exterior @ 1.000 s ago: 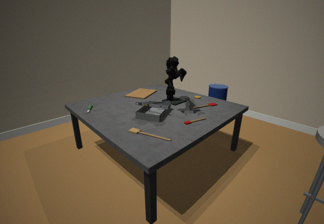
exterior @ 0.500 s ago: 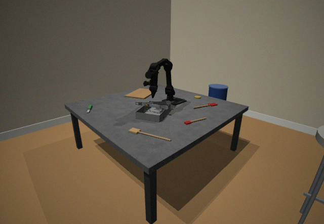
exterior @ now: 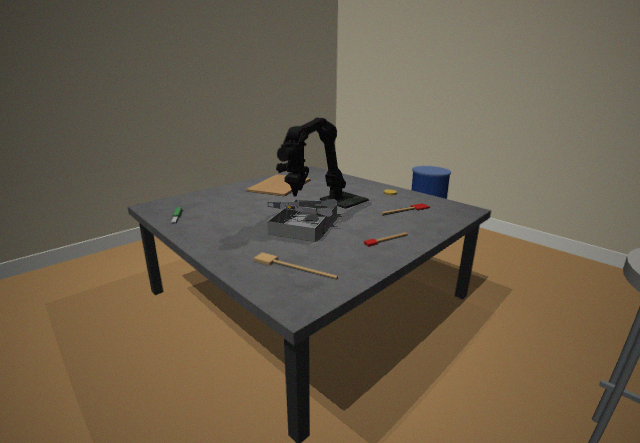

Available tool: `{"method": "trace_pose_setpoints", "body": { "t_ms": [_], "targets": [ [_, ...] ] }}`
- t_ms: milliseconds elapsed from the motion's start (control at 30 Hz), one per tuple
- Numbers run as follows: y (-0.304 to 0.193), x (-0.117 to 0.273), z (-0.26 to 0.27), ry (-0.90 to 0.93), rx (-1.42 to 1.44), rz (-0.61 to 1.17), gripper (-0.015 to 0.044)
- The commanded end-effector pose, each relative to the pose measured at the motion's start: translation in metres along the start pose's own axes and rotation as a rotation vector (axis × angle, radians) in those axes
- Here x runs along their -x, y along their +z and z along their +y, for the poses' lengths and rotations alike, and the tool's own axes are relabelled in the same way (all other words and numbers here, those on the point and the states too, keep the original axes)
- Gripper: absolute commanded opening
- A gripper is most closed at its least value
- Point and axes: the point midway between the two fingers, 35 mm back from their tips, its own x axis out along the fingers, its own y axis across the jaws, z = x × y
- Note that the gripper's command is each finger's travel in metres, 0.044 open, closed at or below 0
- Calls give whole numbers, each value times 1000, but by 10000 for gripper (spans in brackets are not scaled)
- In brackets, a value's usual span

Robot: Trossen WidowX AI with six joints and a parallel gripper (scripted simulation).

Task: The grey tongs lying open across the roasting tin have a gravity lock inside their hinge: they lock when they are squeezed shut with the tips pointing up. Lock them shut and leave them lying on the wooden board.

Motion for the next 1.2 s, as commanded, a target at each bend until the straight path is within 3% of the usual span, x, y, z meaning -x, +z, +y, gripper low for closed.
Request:
{"method": "trace_pose_setpoints", "body": {
  "t_ms": [0,1167],
  "targets": [
    [0,-1,3,-6,-9,-2,440],
    [2,-50,7,-6,-9,-2,440]
  ]
}}
